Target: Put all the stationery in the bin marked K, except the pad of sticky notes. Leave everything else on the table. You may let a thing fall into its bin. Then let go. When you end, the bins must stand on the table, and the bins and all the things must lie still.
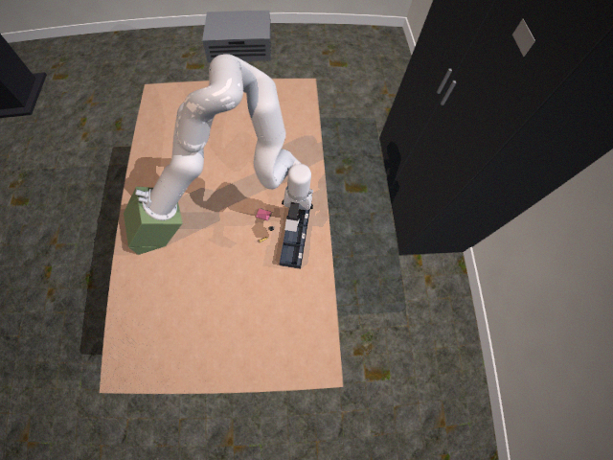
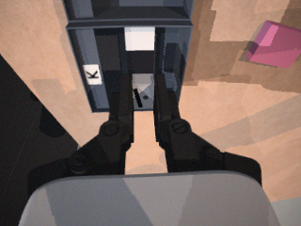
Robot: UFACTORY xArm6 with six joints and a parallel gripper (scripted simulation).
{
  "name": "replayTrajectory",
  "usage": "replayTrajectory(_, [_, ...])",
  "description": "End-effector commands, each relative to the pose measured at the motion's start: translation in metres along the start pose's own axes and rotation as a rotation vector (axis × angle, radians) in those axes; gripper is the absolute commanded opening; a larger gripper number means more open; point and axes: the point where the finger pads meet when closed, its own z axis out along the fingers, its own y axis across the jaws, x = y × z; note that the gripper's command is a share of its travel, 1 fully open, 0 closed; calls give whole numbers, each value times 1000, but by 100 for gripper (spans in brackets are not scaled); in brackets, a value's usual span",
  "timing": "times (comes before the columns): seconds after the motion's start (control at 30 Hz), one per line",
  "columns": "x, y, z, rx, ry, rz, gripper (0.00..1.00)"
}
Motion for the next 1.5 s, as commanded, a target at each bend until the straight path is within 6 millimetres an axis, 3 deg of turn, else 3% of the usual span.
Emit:
replayTrajectory(0.0, [0,-1,8,4,-2,0,0])
replayTrajectory(0.33, [0,-1,23,4,-2,0,0])
replayTrajectory(0.8, [0,-1,23,4,-2,0,0])
replayTrajectory(0.83, [0,-1,23,4,-2,0,29])
replayTrajectory(1.47, [0,-1,21,4,-2,0,29])
